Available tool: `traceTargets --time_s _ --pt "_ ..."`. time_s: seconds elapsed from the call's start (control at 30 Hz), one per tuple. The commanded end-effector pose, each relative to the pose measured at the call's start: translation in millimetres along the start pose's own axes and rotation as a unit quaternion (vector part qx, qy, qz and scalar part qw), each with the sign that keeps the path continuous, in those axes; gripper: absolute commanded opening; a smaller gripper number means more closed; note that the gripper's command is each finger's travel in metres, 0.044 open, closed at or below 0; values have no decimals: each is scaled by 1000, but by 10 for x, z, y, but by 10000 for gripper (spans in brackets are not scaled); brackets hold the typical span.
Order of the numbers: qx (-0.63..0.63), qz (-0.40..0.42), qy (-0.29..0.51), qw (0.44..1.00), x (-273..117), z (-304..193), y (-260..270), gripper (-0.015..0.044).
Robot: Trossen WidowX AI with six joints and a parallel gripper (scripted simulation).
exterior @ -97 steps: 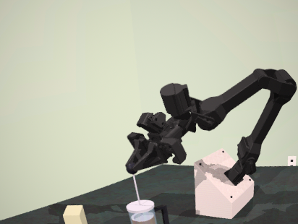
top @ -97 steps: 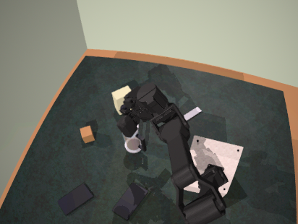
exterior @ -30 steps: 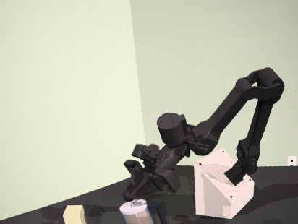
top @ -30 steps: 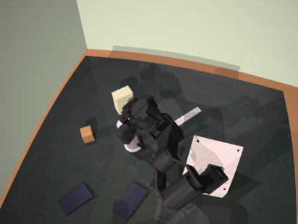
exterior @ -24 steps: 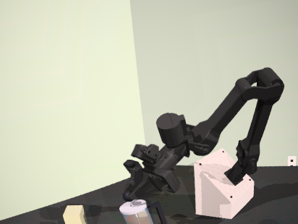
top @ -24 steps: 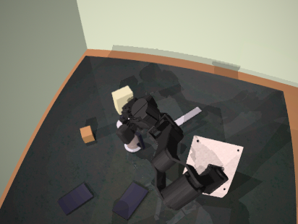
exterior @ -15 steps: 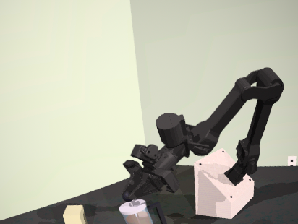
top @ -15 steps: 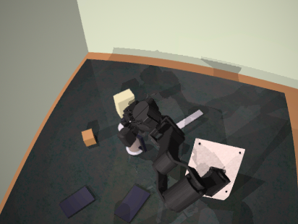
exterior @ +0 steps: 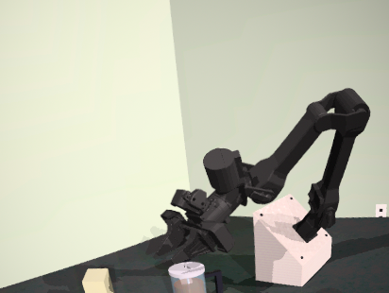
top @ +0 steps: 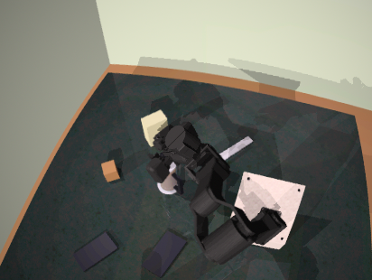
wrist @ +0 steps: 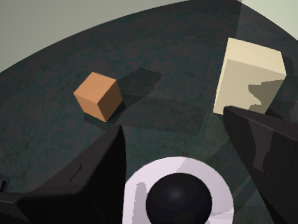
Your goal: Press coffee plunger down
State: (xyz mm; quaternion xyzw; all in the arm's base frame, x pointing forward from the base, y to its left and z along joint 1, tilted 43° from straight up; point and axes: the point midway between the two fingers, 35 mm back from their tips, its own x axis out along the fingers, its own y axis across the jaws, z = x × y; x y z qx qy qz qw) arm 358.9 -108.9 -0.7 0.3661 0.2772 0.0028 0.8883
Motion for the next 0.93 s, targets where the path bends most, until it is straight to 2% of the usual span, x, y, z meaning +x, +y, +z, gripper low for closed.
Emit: traceTargets --time_s 0.0,0.13,0.3,0.57,0.9 --pt "-1 -2 0 1000 -1 2 -6 350" --pt "-1 -2 0 1000 -1 2 -6 440" --pt "-1 -3 1 1000 -80 91 -12 440" --pt "1 -4 6 1000 -662 528 49 440" --pt "3 -6 6 1000 -661 510 19 440"
